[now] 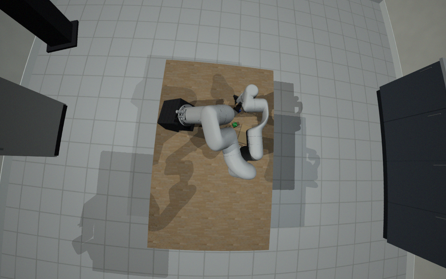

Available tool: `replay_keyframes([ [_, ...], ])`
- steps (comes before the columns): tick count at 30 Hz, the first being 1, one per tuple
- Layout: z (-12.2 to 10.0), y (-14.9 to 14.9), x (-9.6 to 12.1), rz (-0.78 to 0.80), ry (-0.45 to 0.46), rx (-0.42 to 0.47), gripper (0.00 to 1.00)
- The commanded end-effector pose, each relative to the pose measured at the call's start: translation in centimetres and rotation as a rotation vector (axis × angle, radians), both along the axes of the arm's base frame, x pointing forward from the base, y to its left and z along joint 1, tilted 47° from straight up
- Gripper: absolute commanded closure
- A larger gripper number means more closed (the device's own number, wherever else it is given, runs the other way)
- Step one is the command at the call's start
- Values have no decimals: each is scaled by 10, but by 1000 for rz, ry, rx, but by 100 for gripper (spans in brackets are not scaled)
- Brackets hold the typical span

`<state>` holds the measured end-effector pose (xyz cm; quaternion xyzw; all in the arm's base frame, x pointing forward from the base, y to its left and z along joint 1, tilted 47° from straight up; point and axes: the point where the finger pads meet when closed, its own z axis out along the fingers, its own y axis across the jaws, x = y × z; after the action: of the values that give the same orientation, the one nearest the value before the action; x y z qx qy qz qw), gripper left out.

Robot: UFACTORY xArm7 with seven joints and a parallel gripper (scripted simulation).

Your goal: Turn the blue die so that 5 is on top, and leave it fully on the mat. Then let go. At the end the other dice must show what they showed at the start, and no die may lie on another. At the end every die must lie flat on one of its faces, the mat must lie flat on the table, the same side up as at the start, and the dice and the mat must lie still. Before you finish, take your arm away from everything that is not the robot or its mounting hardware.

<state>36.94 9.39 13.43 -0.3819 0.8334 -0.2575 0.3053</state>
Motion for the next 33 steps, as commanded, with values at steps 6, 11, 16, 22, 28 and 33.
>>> replay_keyframes([
  [6, -3, 1, 1, -156, -50, 151, 0],
  [11, -4, 1, 2, -202, -63, 199, 0],
  [16, -4, 1, 2, -210, -65, 207, 0],
  [22, -4, 1, 2, -210, -65, 207, 53],
  [28, -4, 1, 2, -210, -65, 207, 53],
  [33, -4, 1, 2, -210, -65, 207, 53],
])
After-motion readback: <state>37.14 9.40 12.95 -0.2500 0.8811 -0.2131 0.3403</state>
